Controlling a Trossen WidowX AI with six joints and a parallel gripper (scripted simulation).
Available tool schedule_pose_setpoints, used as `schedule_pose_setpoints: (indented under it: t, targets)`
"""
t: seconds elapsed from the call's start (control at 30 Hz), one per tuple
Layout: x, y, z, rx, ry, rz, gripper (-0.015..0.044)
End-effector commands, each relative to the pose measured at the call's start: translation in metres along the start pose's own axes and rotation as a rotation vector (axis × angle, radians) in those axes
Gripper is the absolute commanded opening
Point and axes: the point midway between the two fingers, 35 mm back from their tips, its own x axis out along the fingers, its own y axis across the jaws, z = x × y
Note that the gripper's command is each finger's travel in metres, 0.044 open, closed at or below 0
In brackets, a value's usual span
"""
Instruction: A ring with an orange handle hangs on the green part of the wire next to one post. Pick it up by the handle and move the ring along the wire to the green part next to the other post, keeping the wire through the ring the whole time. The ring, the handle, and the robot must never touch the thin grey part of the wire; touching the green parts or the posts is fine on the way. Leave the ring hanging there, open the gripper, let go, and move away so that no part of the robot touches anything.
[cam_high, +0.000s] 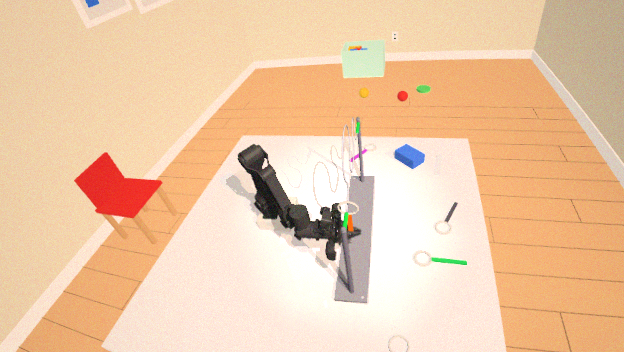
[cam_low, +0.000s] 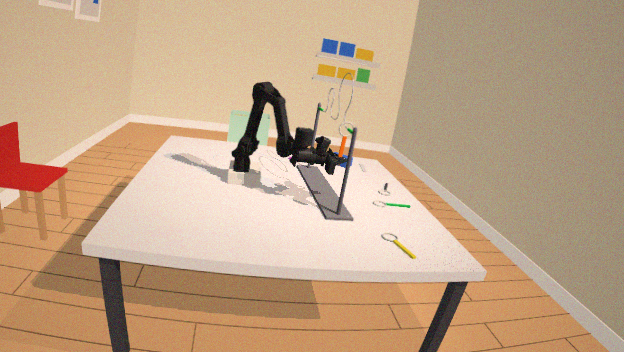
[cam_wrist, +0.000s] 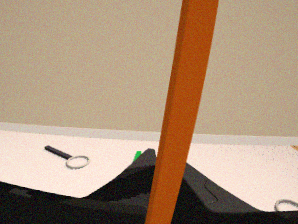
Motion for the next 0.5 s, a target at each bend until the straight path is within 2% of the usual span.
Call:
schedule_pose_setpoints:
  t: [0.0, 0.47]
  targets:
    - [0.000, 0.011, 0.004, 0.044, -0.010, 0.000, -0.0150]
    - [0.000, 0.055, 0.011, 0.301, -0.010, 0.001, -0.0150]
